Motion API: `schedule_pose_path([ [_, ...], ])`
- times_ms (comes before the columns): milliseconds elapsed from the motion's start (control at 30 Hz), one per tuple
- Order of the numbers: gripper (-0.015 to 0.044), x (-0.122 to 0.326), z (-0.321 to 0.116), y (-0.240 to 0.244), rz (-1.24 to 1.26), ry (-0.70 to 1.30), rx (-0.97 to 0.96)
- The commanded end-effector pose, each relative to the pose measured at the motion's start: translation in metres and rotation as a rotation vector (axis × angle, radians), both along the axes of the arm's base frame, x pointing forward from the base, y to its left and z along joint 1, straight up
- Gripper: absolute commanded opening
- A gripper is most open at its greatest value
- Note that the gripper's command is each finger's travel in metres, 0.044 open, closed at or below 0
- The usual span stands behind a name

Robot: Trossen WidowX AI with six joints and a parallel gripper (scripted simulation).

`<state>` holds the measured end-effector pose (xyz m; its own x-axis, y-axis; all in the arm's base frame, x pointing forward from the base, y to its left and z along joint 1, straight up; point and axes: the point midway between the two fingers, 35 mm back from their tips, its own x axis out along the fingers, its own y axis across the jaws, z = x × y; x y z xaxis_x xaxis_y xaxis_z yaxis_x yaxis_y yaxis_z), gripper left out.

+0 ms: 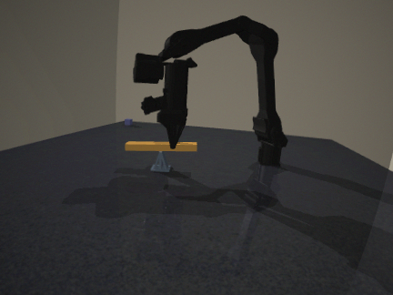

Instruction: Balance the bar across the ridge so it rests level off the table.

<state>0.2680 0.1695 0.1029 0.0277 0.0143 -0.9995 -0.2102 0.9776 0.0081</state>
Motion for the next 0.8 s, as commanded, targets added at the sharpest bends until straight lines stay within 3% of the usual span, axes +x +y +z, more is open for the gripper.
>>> schedule_pose_path([
  [0,0.0000,-0.0001,-0.0006,0.0005,-0.005,0.001,0.003],
  [767,0.0000,-0.0005,-0.0026,0.0003,-0.005,0.001,0.003],
])
